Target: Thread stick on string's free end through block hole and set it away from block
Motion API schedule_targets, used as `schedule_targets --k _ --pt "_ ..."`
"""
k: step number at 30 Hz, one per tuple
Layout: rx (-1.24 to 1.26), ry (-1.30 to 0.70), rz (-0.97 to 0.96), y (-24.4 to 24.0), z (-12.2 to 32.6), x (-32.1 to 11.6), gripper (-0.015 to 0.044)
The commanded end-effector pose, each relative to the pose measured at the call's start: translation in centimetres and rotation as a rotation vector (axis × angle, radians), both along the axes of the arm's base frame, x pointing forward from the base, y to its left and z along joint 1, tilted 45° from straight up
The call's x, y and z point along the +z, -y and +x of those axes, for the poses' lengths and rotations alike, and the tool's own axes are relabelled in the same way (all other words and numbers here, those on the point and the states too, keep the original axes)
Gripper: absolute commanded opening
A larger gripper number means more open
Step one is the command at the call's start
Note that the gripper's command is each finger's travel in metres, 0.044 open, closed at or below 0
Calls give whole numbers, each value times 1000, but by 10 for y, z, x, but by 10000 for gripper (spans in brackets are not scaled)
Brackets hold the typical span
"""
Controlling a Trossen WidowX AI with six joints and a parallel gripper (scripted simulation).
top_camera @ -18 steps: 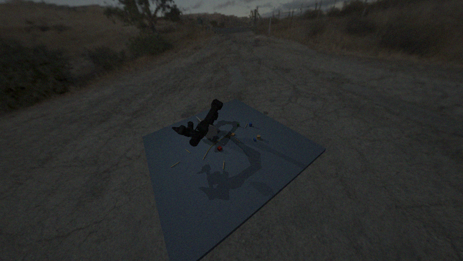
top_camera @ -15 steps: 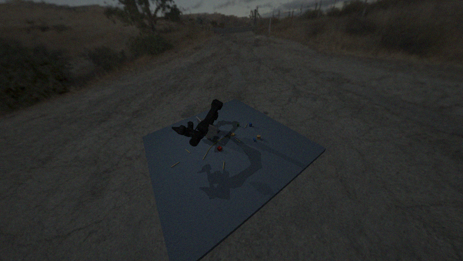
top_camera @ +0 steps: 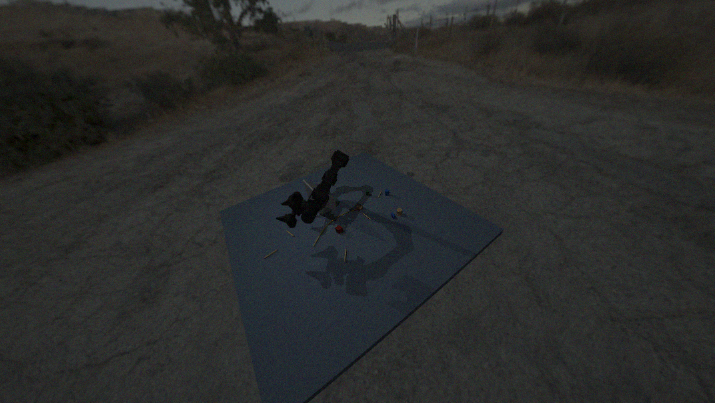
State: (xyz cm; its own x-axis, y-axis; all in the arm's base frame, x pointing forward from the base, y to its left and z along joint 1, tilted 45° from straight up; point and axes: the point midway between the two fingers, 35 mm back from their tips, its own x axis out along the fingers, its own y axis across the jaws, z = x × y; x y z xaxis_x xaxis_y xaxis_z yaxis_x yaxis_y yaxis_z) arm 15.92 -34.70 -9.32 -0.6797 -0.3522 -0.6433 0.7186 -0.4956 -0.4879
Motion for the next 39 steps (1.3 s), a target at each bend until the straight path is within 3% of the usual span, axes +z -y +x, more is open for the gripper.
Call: schedule_targets --k 1,9,20,28,35,39 --pt "395 16 559 -49 21 -13 440" --pt "1088 137 1144 -116 51 -16 440" --pt "1874 305 1413 -179 79 -3 440" --pt "2559 434 1344 -226 98 17 440" --pt "3175 499 985 -264 112 42 440" --pt "3243 501 921 -268 113 45 440"
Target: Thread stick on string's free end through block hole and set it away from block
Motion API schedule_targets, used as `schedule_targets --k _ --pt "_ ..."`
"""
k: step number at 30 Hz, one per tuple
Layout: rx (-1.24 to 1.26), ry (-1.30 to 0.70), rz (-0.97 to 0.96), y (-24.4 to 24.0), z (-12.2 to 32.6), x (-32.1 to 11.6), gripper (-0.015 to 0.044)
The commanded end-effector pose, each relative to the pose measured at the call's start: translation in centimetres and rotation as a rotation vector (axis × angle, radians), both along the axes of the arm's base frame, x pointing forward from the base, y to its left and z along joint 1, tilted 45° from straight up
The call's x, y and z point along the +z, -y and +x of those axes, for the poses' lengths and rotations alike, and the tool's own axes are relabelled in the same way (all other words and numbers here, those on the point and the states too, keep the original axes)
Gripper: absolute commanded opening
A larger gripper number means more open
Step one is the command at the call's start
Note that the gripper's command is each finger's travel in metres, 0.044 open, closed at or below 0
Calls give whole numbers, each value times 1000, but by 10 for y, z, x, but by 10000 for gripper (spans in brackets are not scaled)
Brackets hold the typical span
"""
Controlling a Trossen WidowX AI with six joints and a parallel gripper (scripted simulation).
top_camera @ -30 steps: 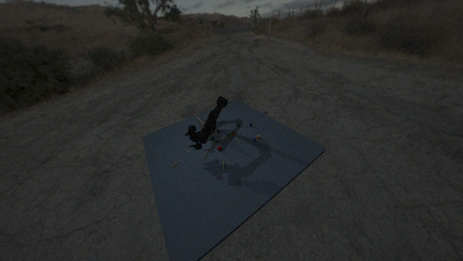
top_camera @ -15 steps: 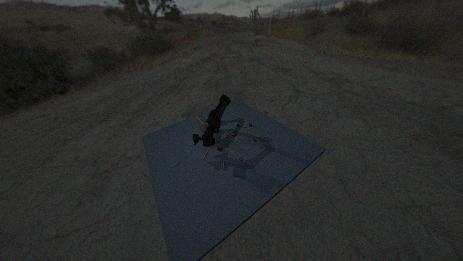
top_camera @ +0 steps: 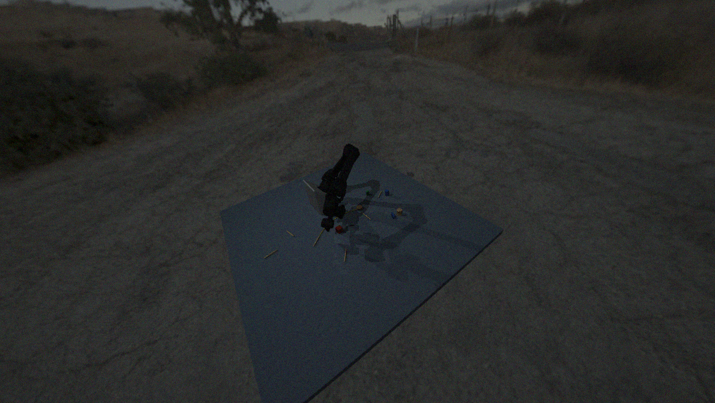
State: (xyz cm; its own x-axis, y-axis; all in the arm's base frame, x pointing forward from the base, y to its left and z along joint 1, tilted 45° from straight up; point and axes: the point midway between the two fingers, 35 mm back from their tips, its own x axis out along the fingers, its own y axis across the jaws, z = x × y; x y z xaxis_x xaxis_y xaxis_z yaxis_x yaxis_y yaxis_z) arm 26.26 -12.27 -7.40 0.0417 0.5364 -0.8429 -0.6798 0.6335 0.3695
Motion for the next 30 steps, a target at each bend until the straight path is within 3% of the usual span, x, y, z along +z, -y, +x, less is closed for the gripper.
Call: schedule_targets --k 1,18,25,30 --pt "336 394 138 -44 10 26 440" --pt "336 394 137 -42 10 26 440" --pt "334 391 134 -42 10 26 256" --pt "334 391 134 -42 10 26 244"
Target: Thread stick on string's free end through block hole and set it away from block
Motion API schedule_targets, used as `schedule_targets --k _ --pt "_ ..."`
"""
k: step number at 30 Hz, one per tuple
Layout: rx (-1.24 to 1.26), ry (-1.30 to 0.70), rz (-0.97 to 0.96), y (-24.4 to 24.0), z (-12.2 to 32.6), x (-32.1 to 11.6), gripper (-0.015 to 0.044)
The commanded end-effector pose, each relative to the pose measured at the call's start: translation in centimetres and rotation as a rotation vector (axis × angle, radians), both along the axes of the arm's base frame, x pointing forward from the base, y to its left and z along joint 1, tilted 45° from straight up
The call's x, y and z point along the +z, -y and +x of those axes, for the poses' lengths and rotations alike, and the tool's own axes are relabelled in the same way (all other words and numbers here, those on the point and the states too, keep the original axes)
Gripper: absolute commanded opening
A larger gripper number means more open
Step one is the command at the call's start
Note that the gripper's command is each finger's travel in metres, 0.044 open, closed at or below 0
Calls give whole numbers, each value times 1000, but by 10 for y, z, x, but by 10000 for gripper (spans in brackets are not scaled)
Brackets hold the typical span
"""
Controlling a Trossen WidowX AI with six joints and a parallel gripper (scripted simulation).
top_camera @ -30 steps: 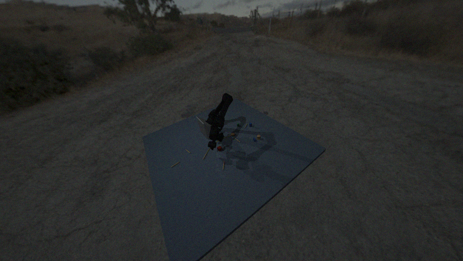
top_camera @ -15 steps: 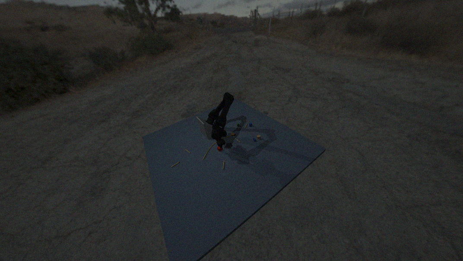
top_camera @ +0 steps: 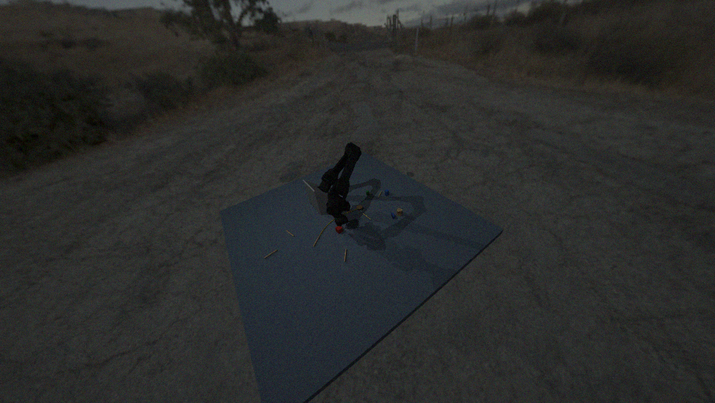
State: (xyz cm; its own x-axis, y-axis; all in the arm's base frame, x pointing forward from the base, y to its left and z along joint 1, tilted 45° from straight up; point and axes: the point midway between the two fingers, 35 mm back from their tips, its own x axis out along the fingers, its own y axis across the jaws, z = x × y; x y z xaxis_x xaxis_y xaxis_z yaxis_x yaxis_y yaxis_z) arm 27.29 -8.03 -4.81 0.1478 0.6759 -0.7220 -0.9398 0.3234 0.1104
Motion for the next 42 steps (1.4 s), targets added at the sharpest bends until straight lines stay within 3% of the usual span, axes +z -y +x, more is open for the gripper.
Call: schedule_targets --k 1,3,13,28,38,39,42 --pt "0 0 0 0 0 0 244" --pt "0 0 0 0 0 0 244" --pt "0 0 0 0 0 0 0" --pt "0 0 0 0 0 0 0" --pt "-1 0 0 0 0 0 244" --pt "-1 0 0 0 0 0 244" --pt "-1 0 0 0 0 0 165"
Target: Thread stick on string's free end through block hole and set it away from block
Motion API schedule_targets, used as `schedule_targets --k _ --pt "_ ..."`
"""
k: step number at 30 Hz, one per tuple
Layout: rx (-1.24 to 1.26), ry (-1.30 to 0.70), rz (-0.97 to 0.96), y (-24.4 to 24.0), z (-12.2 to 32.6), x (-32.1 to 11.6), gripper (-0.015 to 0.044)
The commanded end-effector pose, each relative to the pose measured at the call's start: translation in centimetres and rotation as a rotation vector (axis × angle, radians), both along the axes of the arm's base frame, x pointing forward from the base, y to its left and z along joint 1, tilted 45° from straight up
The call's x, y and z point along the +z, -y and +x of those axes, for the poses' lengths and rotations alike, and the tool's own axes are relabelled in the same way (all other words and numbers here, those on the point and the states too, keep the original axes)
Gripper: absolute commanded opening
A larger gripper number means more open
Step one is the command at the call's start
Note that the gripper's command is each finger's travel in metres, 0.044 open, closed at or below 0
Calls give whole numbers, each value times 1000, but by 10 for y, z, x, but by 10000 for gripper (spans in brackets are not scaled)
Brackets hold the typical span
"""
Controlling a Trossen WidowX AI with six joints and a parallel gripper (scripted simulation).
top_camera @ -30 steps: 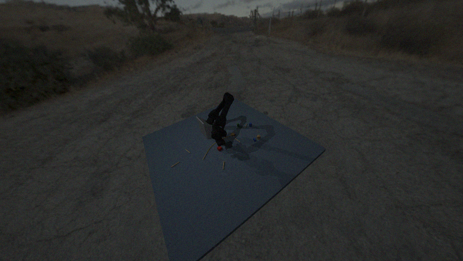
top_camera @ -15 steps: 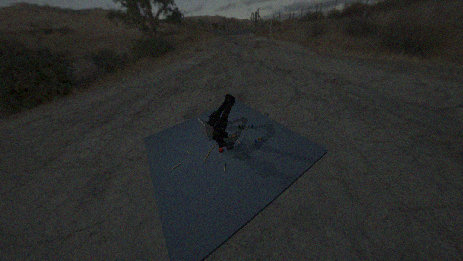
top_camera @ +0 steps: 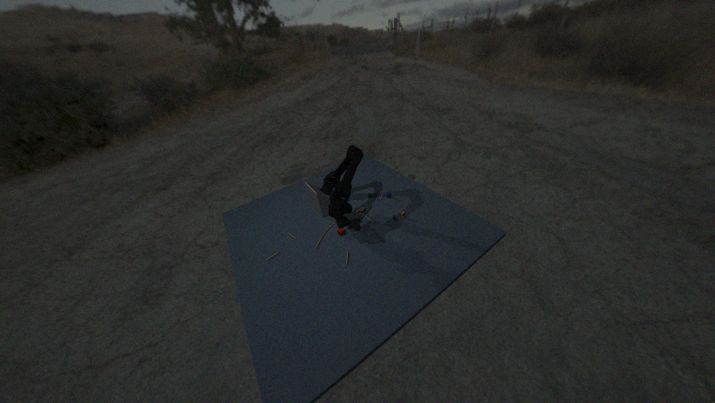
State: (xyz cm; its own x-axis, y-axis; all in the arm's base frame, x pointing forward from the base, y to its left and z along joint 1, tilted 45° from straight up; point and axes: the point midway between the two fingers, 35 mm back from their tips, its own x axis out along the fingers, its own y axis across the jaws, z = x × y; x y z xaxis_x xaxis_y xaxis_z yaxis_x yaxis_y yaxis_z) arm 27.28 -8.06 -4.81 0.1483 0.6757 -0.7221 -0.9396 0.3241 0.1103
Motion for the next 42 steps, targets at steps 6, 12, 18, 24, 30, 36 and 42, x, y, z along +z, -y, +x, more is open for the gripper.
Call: schedule_targets --k 6,12,18,24,30,36,42 --pt "0 0 0 0 0 0 8" --pt "0 0 0 0 0 0 0" --pt "0 0 0 0 0 0 0" --pt "-377 -350 69 22 -7 -19 157" --pt "-882 -815 168 49 -20 -45 315" --pt "-1382 -1280 274 73 -38 -72 440" --pt "-1669 -1552 337 85 -50 -88 440"
